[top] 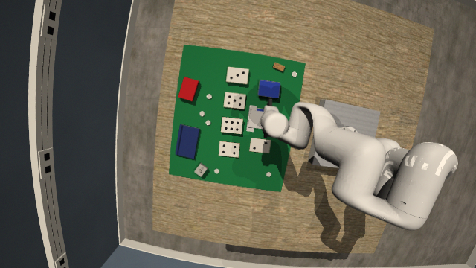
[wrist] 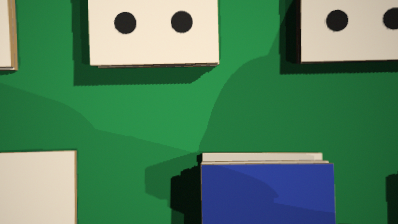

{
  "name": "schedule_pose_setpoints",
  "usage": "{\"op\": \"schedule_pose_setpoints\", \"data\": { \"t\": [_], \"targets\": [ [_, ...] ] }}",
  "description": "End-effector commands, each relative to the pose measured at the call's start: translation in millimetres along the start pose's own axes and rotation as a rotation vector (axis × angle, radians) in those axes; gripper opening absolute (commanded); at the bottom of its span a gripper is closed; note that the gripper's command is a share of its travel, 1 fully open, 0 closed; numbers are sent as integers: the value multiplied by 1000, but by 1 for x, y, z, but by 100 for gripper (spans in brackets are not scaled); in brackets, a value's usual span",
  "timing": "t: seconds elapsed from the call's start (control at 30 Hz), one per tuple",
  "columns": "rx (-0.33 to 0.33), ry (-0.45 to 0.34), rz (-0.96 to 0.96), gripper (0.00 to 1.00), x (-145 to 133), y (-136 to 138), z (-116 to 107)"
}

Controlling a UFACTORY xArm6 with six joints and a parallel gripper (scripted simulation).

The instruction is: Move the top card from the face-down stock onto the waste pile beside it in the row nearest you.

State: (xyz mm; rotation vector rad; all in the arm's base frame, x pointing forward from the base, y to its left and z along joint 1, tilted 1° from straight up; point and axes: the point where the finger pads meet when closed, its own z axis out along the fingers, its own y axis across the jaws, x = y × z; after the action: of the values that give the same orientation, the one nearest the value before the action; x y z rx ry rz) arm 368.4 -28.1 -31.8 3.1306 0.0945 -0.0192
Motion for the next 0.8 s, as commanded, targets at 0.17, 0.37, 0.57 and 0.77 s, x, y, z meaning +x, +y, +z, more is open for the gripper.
{"op": "schedule_pose_setpoints", "data": {
  "t": [0.17, 0.37, 0.57, 0.77],
  "targets": [
    [-1, 4, 0, 73, 2, 0, 1],
    [-1, 4, 0, 73, 2, 0, 1],
    [-1, 4, 0, 87, 2, 0, 1],
    [-1, 4, 0, 87, 2, 0, 1]
  ]
}}
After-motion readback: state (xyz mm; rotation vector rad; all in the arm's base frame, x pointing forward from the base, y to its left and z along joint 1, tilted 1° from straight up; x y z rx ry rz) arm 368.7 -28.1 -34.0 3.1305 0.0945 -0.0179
